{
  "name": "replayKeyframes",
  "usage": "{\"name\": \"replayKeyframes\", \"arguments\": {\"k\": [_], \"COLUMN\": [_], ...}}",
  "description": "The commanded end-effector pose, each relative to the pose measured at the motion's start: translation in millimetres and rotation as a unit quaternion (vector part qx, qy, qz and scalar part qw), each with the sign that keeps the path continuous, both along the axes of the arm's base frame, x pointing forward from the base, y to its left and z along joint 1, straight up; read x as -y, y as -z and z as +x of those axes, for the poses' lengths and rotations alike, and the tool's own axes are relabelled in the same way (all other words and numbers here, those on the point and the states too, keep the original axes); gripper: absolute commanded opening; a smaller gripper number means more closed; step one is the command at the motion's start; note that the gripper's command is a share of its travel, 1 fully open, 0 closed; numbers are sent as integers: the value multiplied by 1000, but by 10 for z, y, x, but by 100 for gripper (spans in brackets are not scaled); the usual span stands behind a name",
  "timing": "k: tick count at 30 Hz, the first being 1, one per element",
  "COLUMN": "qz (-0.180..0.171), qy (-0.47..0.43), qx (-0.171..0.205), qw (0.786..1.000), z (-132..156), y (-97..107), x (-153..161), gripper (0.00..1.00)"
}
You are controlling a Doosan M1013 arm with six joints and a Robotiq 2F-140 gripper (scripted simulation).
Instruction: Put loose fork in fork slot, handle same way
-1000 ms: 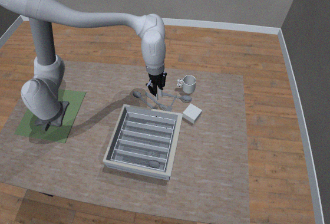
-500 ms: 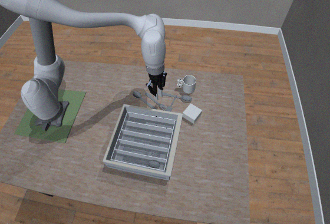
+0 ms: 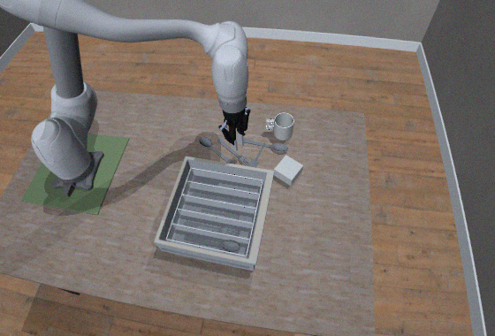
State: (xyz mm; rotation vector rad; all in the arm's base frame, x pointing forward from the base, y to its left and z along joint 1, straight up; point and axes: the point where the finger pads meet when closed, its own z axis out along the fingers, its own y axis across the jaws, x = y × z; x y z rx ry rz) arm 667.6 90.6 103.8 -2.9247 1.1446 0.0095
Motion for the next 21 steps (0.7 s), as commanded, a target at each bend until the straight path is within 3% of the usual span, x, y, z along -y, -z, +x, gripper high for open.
{"name": "replayKeyframes", "arguments": {"k": [1,21], "qz": [0,0], "qy": [0,0], "qx": [0,0], "qw": [1000,1000], "z": [0,-1], "y": [0,215], "x": [0,1], "gripper": [17,17]}}
